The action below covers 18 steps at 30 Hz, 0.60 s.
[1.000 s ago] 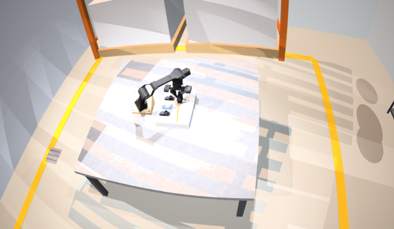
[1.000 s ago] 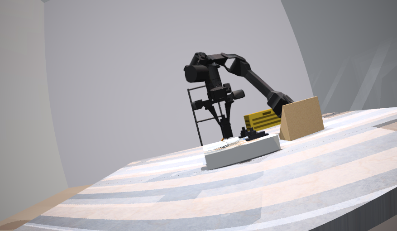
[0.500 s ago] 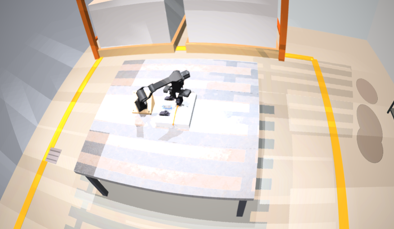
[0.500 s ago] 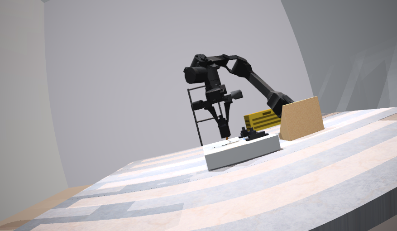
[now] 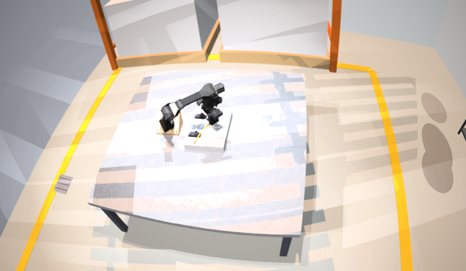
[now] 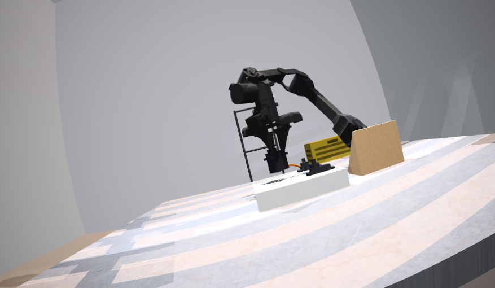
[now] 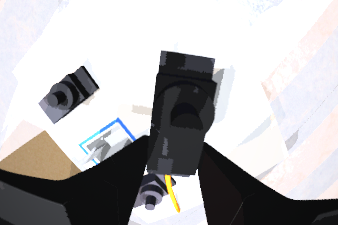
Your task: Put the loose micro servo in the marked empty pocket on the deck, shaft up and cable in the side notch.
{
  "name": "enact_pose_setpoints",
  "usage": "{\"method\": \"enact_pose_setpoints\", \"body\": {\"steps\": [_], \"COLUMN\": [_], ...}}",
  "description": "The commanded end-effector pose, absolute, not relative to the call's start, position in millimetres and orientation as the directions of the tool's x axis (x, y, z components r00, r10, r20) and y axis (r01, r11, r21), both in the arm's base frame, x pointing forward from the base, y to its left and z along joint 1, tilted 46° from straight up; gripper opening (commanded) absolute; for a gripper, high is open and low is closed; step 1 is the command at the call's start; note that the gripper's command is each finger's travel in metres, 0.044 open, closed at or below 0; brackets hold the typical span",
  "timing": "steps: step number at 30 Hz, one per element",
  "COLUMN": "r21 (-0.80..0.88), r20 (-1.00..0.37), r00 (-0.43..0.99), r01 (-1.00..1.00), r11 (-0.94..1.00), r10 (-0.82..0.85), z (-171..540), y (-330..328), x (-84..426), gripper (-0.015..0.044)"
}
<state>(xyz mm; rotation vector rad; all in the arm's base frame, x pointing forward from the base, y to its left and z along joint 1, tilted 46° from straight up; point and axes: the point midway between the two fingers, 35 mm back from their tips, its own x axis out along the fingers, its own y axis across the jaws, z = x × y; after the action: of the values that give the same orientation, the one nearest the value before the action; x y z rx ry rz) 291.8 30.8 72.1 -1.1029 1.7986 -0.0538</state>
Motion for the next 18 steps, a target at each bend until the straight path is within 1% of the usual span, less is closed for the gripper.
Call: {"method": "enact_pose_setpoints", "body": {"steps": [1,10,18], "r21": [-0.550,-0.659,-0.702], "r20": [-0.709,-0.709,-0.709], "r00": [-0.094,-0.094,-0.094], "r01": [-0.546,-0.264,0.009], "r11": [0.632,0.705,0.712], "r10": [-0.698,-0.698,-0.698], "z": [73.7,73.7,73.7], "y": [31.3,31.3,31.3], "x": [291.7,291.7,291.7], "gripper": [0.0000,0.0000,0.0000]}}
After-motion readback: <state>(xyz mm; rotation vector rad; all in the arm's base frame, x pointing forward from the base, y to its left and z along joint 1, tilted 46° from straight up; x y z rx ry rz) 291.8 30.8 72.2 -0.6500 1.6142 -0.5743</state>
